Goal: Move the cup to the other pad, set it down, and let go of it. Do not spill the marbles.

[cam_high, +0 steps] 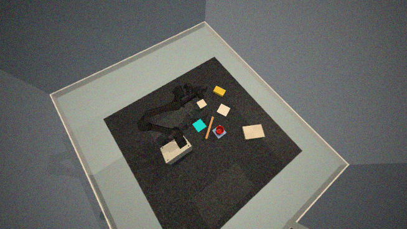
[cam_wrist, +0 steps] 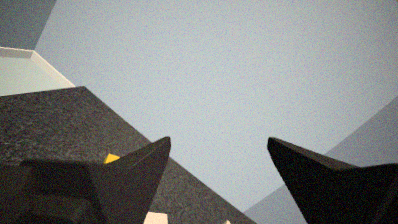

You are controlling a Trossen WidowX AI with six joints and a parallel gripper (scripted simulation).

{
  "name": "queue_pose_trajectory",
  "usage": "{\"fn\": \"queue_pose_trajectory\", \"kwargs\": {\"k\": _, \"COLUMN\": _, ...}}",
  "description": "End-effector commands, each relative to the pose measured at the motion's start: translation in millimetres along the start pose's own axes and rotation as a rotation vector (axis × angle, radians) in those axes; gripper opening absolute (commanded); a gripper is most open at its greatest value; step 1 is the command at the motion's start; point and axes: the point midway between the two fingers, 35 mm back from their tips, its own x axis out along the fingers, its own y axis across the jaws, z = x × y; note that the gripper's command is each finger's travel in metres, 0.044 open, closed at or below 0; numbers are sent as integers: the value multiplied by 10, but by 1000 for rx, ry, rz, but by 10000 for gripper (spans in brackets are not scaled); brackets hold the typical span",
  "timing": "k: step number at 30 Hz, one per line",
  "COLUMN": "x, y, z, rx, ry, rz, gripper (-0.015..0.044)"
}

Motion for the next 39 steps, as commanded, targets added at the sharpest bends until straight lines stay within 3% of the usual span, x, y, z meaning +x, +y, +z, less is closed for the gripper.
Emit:
{"fn": "queue_pose_trajectory", "kwargs": {"k": 1, "x": 16, "y": -2, "z": -23, "rx": 6, "ry": 11, "rz": 1, "gripper": 374}}
{"fn": "queue_pose_trajectory", "kwargs": {"k": 10, "x": 527, "y": -158, "z": -1300, "rx": 374, "ry": 567, "rz": -5, "gripper": 148}}
{"fn": "queue_pose_trajectory", "kwargs": {"k": 20, "x": 398, "y": -324, "z": -2749, "rx": 974, "ry": 1190, "rz": -228, "gripper": 148}}
{"fn": "queue_pose_trajectory", "kwargs": {"k": 29, "x": -92, "y": -326, "z": -3674, "rx": 1601, "ry": 1663, "rz": -630, "gripper": 148}}
{"fn": "queue_pose_trajectory", "kwargs": {"k": 32, "x": -181, "y": -314, "z": -3790, "rx": 1709, "ry": 1732, "rz": -716, "gripper": 148}}
{"fn": "queue_pose_trajectory", "kwargs": {"k": 39, "x": -180, "y": -309, "z": -3796, "rx": 1709, "ry": 1731, "rz": -716, "gripper": 148}}
